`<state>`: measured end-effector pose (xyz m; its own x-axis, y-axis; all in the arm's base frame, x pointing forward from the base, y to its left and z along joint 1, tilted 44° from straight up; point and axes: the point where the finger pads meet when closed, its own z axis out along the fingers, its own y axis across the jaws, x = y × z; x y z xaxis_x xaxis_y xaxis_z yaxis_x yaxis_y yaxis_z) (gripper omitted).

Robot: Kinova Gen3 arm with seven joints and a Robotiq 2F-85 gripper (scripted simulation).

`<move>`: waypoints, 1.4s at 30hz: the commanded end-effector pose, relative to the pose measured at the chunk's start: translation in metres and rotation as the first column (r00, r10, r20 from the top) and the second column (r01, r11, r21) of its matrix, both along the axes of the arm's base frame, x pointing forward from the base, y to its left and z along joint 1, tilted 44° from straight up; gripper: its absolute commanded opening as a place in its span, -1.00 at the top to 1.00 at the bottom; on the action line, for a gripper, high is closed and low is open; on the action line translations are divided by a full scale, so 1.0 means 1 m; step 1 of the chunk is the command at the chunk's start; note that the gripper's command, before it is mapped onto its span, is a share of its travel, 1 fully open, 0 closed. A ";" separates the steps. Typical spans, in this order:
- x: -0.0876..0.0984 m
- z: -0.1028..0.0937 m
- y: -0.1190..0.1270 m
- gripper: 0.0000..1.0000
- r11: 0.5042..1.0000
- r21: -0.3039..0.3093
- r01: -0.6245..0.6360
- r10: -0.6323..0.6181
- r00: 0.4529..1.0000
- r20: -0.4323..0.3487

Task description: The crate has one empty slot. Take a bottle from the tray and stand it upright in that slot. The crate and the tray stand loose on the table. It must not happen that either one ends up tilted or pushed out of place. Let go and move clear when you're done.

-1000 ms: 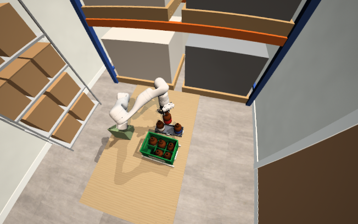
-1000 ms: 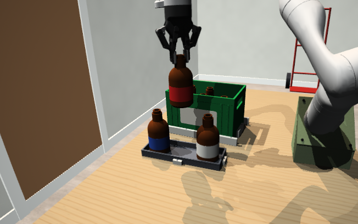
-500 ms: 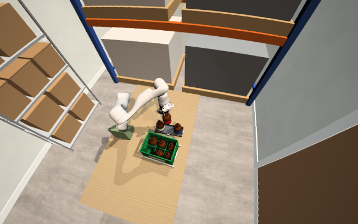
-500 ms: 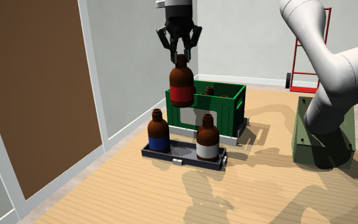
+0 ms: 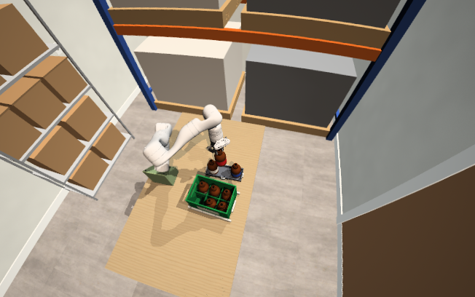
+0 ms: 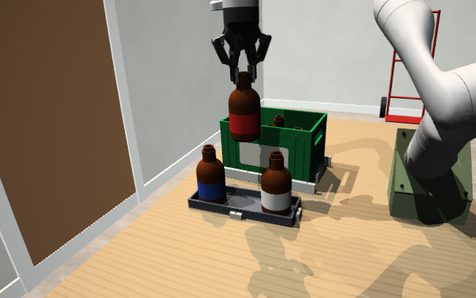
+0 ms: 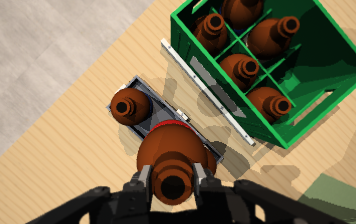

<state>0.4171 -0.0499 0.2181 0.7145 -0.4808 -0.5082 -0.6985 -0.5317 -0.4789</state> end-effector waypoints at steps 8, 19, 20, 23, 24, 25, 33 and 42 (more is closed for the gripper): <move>-0.004 -0.006 -0.008 1.00 1.000 0.002 0.005 -0.005 1.000 -0.001; -0.011 -0.019 -0.021 1.00 1.000 0.002 0.005 -0.005 1.000 -0.001; -0.012 -0.020 -0.023 1.00 1.000 0.002 0.005 -0.005 1.000 -0.001; -0.013 -0.021 -0.024 1.00 1.000 0.002 0.005 -0.005 1.000 -0.001; -0.013 -0.023 -0.025 1.00 1.000 0.002 0.005 -0.005 1.000 -0.001; -0.014 -0.024 -0.027 1.00 1.000 0.002 0.005 -0.005 1.000 -0.001; -0.021 -0.035 -0.039 1.00 1.000 0.002 0.005 -0.005 1.000 -0.001; -0.027 -0.046 -0.050 1.00 1.000 0.002 0.005 -0.005 1.000 -0.001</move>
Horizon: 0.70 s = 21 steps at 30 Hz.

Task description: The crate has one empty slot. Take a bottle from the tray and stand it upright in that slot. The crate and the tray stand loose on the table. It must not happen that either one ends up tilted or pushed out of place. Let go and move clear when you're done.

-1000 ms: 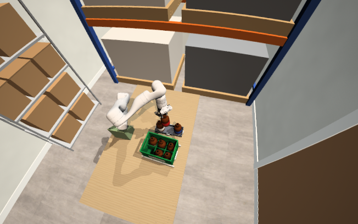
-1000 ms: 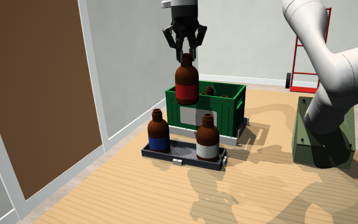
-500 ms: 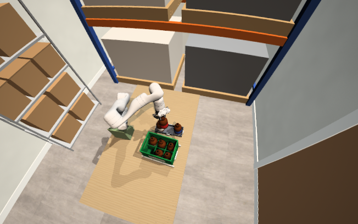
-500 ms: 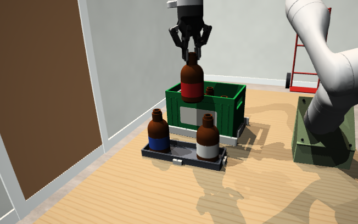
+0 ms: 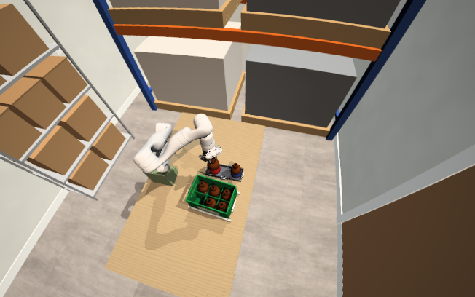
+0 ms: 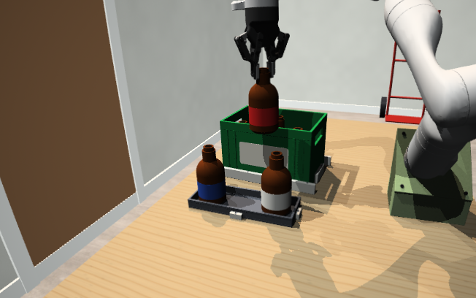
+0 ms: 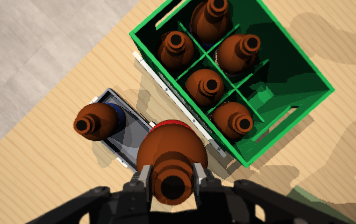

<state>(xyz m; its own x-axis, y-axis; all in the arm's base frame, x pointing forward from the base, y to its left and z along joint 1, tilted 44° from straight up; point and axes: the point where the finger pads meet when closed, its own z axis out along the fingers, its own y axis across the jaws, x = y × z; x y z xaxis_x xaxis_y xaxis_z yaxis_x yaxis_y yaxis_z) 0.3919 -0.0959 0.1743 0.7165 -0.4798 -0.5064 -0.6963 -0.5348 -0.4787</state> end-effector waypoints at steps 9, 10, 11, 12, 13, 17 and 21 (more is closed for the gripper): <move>-0.010 -0.017 -0.019 1.00 1.000 0.004 0.008 -0.008 1.000 -0.002; -0.011 -0.018 -0.021 1.00 1.000 0.004 0.008 -0.008 1.000 -0.002; -0.012 -0.020 -0.023 1.00 1.000 0.004 0.008 -0.008 1.000 -0.002; -0.013 -0.022 -0.024 1.00 1.000 0.004 0.008 -0.008 1.000 -0.002; -0.013 -0.022 -0.024 1.00 1.000 0.004 0.008 -0.008 1.000 -0.002; -0.016 -0.027 -0.030 1.00 1.000 0.004 0.008 -0.008 1.000 -0.002; -0.019 -0.033 -0.036 1.00 1.000 0.004 0.008 -0.008 1.000 -0.002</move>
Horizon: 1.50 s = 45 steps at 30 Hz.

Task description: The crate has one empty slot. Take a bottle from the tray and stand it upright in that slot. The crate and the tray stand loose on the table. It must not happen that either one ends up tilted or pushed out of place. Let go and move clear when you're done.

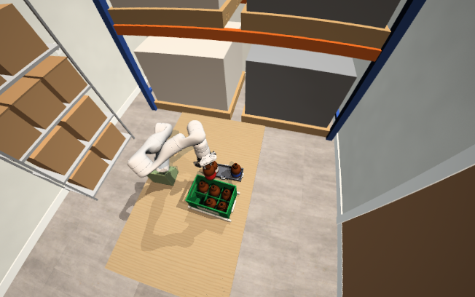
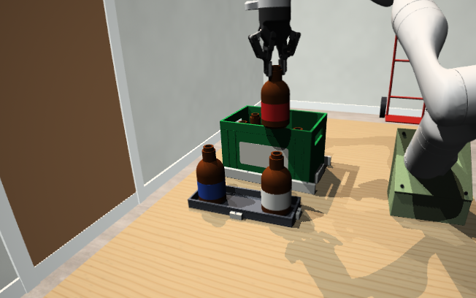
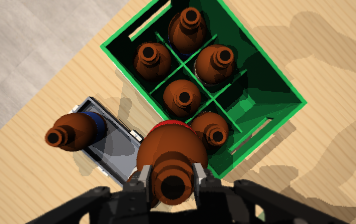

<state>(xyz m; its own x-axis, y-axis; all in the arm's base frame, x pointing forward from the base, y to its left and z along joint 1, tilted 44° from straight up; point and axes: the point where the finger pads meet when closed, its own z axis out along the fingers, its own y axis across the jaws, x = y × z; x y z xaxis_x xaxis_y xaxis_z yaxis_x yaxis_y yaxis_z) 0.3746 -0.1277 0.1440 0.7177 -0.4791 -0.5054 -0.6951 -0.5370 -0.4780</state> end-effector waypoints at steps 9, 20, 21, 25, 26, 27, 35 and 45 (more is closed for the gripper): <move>-0.010 -0.016 -0.018 1.00 1.000 0.006 0.010 -0.010 1.000 -0.002; -0.018 -0.031 -0.034 1.00 1.000 0.006 0.010 -0.010 1.000 -0.002; -0.019 -0.033 -0.036 1.00 1.000 0.006 0.010 -0.010 1.000 -0.002; -0.023 -0.038 -0.042 1.00 1.000 0.006 0.010 -0.010 1.000 -0.002; -0.023 -0.038 -0.042 1.00 1.000 0.006 0.010 -0.010 1.000 -0.002; -0.023 -0.038 -0.042 1.00 1.000 0.006 0.010 -0.010 1.000 -0.002; -0.029 -0.050 -0.054 1.00 1.000 0.006 0.010 -0.010 1.000 -0.002; -0.035 -0.060 -0.065 1.00 1.000 0.006 0.010 -0.010 1.000 -0.002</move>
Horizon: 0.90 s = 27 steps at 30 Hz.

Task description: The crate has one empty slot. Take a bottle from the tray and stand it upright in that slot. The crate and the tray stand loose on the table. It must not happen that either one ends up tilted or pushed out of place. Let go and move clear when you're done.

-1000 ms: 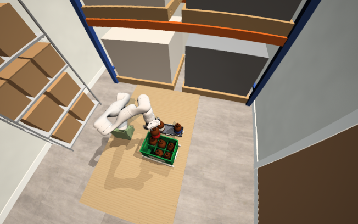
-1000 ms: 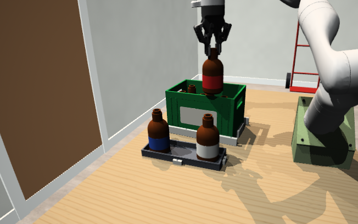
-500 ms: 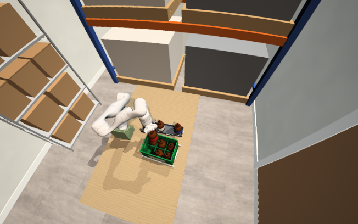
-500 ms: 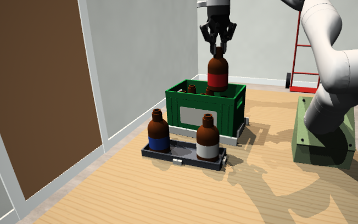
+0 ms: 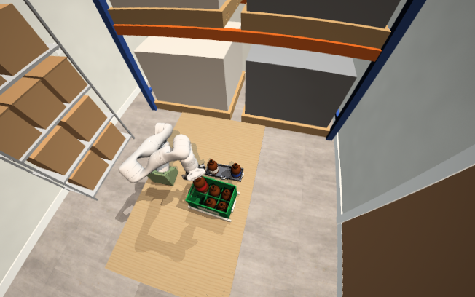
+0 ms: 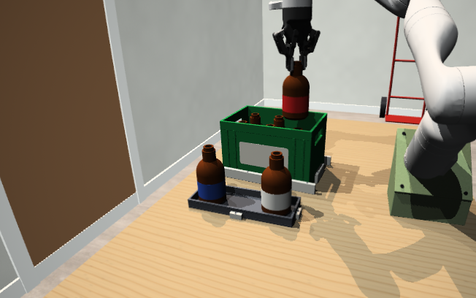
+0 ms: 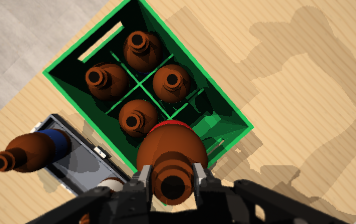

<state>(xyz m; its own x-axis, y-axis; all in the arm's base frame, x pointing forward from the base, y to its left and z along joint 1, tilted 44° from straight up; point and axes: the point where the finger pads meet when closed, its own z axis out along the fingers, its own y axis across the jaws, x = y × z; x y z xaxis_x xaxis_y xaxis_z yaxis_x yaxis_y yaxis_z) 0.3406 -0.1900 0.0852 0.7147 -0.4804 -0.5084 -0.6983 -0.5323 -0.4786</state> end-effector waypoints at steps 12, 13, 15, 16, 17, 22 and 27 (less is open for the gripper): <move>-0.009 -0.014 -0.016 1.00 1.000 0.002 0.005 -0.005 1.000 0.000; -0.009 -0.015 -0.017 1.00 1.000 0.002 0.005 -0.005 1.000 0.000; -0.010 -0.016 -0.019 1.00 1.000 0.002 0.005 -0.005 1.000 0.000; -0.010 -0.016 -0.019 1.00 1.000 0.002 0.005 -0.005 1.000 0.000; -0.011 -0.017 -0.020 1.00 1.000 0.002 0.005 -0.005 1.000 0.000; -0.013 -0.022 -0.024 1.00 1.000 0.002 0.005 -0.005 1.000 0.000; -0.015 -0.025 -0.028 1.00 1.000 0.002 0.005 -0.005 1.000 0.000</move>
<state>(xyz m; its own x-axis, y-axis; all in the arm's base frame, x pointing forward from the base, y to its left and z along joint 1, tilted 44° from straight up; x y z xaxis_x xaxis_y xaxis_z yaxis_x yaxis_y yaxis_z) 0.3263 -0.2160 0.0605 0.7146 -0.4803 -0.5086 -0.6984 -0.5318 -0.4790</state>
